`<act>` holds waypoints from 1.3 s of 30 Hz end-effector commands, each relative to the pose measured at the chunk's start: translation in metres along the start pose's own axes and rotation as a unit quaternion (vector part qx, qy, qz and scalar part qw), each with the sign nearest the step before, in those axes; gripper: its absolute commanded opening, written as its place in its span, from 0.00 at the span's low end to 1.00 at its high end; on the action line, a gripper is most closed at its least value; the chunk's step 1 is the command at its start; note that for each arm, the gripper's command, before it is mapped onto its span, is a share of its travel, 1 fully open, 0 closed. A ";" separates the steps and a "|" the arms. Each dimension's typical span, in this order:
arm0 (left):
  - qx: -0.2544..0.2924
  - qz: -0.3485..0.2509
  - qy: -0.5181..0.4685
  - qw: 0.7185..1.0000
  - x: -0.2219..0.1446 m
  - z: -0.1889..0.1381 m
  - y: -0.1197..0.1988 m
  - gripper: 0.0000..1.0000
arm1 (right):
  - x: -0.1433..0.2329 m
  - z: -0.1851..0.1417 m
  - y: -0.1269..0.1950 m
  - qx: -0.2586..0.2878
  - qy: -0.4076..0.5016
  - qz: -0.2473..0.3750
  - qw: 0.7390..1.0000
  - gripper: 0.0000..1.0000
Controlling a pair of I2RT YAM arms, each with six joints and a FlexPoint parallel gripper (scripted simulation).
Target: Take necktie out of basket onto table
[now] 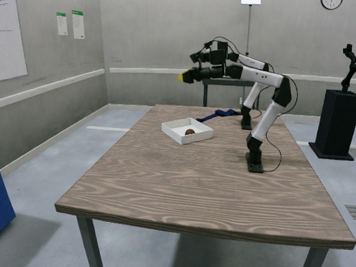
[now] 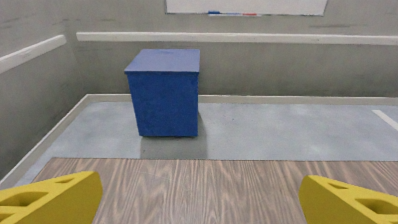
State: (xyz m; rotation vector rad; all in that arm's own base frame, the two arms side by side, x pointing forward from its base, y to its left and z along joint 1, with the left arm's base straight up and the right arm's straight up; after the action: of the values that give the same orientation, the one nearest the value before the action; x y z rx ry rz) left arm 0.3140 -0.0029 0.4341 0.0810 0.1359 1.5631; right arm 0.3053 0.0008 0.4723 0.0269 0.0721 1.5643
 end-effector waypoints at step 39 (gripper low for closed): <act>-0.051 -0.002 0.000 0.999 0.001 -0.034 0.002 1.00 | 0.005 0.010 0.006 -0.002 0.007 0.012 1.000 1.00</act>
State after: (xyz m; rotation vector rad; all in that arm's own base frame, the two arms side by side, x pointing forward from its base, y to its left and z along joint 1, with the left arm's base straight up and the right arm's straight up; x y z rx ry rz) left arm 0.3125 -0.0029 0.3831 0.0802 0.1351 1.5631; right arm 0.3053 0.0008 0.4717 0.0298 0.0751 1.5643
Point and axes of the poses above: on each arm, the point where the finger pads meet when closed, its own y axis back along the fingers, its own x axis across the jaws, z = x × y, the point moved 7 cm from there along y, back along the fingers, and after that the axes turned 2 degrees about y, right-handed, at the moved point
